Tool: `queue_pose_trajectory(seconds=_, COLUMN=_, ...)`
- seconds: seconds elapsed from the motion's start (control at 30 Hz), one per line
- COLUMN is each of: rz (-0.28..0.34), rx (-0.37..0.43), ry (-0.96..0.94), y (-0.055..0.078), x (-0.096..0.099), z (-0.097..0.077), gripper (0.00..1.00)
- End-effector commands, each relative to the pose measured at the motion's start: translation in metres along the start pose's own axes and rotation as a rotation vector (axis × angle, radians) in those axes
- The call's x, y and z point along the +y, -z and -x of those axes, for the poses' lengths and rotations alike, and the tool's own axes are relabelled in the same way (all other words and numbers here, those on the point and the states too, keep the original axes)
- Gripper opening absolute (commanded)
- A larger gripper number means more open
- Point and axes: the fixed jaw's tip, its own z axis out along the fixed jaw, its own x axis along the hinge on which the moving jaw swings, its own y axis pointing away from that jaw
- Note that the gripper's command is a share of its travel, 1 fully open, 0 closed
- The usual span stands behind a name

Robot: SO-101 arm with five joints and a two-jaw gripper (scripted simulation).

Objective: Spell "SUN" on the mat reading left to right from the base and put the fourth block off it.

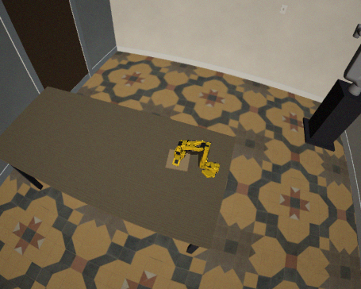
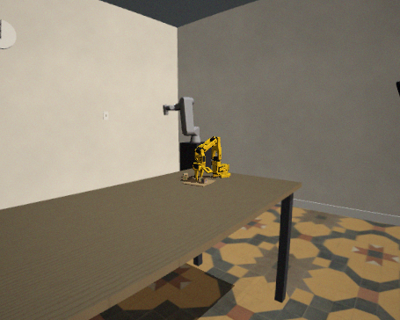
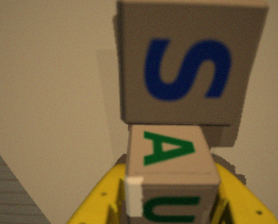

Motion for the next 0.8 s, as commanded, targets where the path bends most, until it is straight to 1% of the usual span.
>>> queue_pose_trajectory(seconds=0.0, rz=-0.066, rx=-0.001, ry=-0.001, y=0.009, x=-0.0091, z=-0.0004, gripper=0.14)
queue_pose_trajectory(seconds=0.23, rz=-0.066, rx=-0.001, ry=-0.001, y=0.009, x=-0.0091, z=-0.0004, gripper=0.17)
queue_pose_trajectory(seconds=0.77, rz=-0.066, rx=-0.001, ry=-0.001, y=0.009, x=-0.0091, z=-0.0004, gripper=0.31)
